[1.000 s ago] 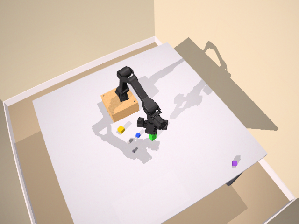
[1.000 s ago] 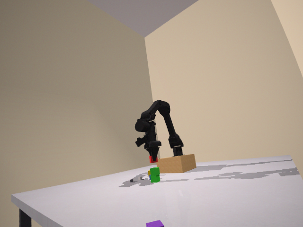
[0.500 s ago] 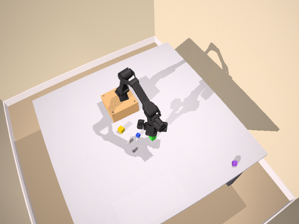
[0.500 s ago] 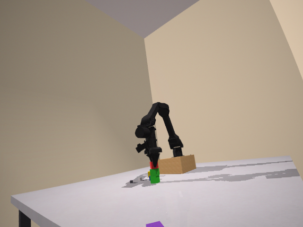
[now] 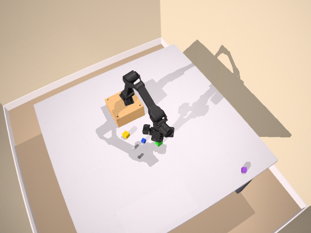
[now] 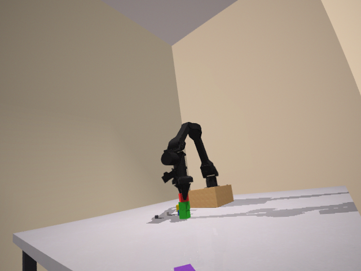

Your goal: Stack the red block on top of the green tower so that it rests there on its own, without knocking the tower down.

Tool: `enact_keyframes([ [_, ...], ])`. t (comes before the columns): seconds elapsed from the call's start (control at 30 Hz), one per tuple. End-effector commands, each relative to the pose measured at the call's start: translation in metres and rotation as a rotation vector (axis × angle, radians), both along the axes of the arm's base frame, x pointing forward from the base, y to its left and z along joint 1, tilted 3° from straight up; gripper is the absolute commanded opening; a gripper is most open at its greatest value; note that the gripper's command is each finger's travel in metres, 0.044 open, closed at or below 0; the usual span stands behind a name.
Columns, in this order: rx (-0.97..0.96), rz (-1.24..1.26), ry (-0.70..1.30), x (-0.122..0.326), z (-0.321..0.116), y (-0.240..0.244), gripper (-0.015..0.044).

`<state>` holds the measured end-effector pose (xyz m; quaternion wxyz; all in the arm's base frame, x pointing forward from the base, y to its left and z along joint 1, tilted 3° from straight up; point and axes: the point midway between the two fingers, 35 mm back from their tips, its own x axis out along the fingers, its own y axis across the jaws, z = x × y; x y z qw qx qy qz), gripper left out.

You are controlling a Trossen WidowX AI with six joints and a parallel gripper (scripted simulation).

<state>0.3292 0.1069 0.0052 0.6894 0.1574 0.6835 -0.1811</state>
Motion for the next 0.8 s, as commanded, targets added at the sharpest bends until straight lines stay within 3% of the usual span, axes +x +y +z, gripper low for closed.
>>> enact_keyframes([
  [0.0, -0.003, 0.006, 0.0, -0.0001, -0.001, -0.0006, 0.0],
  [0.3, -0.003, 0.006, 0.0, 0.0002, 0.0047, -0.0006, 0.0],
  [0.77, -0.001, 0.0, 0.002, -0.0005, 0.0, -0.0002, 0.0368],
])
